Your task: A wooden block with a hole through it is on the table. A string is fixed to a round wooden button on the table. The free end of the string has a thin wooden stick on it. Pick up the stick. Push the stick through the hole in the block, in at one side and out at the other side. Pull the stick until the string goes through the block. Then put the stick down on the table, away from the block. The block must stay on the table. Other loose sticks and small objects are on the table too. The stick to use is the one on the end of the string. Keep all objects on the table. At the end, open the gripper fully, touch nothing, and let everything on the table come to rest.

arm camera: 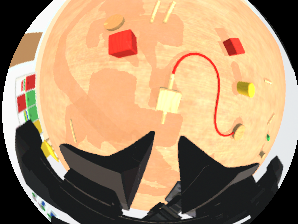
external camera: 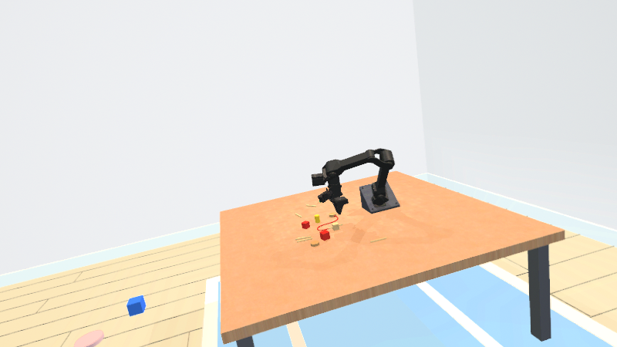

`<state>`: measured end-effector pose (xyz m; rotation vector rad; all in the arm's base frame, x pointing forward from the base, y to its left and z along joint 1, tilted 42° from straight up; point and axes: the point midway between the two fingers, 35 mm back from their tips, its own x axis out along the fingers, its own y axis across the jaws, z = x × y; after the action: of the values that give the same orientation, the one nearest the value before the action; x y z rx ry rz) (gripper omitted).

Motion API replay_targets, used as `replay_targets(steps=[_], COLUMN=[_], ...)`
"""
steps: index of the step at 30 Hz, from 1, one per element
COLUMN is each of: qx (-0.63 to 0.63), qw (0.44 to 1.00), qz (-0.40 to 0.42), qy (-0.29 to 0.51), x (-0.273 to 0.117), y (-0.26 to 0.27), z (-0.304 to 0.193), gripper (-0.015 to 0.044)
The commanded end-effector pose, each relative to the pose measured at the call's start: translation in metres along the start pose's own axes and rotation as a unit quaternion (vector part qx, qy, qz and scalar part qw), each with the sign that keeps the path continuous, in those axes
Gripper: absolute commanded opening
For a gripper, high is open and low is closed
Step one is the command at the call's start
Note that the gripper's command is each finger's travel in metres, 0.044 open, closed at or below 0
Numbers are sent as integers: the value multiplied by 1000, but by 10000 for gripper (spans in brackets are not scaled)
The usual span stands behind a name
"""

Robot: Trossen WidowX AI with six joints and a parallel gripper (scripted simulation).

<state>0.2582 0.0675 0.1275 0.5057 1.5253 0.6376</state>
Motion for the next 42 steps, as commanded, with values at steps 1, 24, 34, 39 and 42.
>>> replay_targets(steps=[1, 24, 34, 39, 42], qx=[1, 1, 1, 1, -1], qw=[1000, 1000, 1000, 1000, 1000], qz=[1, 1, 3, 4, 2], qy=[-1, -1, -1, -1, 0], x=[8, 45, 60, 64, 62], y=[0, 1, 2, 2, 1], z=[1, 0, -1, -2, -2], gripper=[121, 121, 121, 121, 95])
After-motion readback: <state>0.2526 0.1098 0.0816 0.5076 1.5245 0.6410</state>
